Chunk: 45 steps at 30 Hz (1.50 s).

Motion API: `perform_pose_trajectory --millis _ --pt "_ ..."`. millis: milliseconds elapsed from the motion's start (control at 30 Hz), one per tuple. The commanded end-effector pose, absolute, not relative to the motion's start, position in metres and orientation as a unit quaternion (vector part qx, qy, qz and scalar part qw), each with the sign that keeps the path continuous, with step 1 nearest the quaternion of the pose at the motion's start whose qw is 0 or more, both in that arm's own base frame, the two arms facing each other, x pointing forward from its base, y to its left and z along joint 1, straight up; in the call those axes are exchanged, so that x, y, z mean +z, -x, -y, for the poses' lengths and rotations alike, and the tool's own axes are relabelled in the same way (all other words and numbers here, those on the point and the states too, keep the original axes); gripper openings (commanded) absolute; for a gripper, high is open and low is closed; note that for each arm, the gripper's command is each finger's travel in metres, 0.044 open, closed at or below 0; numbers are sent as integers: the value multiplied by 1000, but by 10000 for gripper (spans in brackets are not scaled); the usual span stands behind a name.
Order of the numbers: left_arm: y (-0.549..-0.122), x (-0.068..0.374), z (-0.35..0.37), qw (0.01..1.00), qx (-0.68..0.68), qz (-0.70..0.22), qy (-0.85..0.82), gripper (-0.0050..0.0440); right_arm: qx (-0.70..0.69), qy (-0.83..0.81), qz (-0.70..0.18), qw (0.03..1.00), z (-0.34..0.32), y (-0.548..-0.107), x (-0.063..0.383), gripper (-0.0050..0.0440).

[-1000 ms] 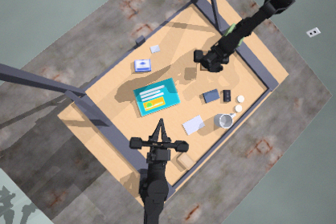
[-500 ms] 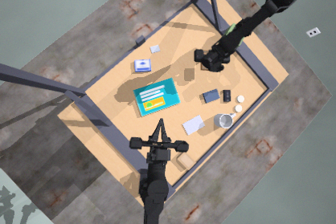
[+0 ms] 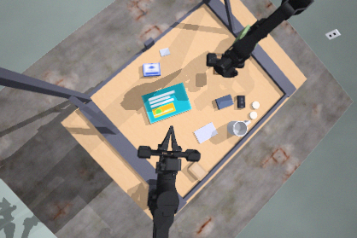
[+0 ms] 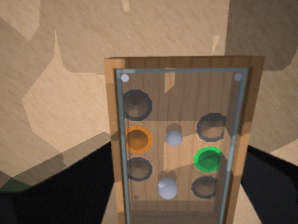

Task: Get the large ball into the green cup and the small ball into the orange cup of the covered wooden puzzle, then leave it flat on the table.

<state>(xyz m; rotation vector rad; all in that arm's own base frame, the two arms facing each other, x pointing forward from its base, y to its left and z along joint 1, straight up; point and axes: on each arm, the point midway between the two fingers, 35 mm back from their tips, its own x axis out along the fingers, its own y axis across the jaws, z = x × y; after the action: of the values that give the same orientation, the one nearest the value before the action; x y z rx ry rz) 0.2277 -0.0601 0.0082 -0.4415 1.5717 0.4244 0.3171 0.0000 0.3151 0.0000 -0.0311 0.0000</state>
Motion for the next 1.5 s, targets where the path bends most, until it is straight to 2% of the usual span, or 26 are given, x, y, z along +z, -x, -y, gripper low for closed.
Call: perform_pose_trajectory --millis 0,567,1200,1467 --pt "-236 15 62 672 180 -689 202 -50 0 0 25 1000 0 -316 323 -50" --pt "-233 17 63 694 187 -667 196 -50 0 0 25 1000 0 -316 323 -50" --pt "-224 13 54 704 105 -646 276 -50 0 0 25 1000 0 -316 323 -50" --pt "-219 13 57 750 123 -597 257 -50 0 0 25 1000 0 -316 323 -50"
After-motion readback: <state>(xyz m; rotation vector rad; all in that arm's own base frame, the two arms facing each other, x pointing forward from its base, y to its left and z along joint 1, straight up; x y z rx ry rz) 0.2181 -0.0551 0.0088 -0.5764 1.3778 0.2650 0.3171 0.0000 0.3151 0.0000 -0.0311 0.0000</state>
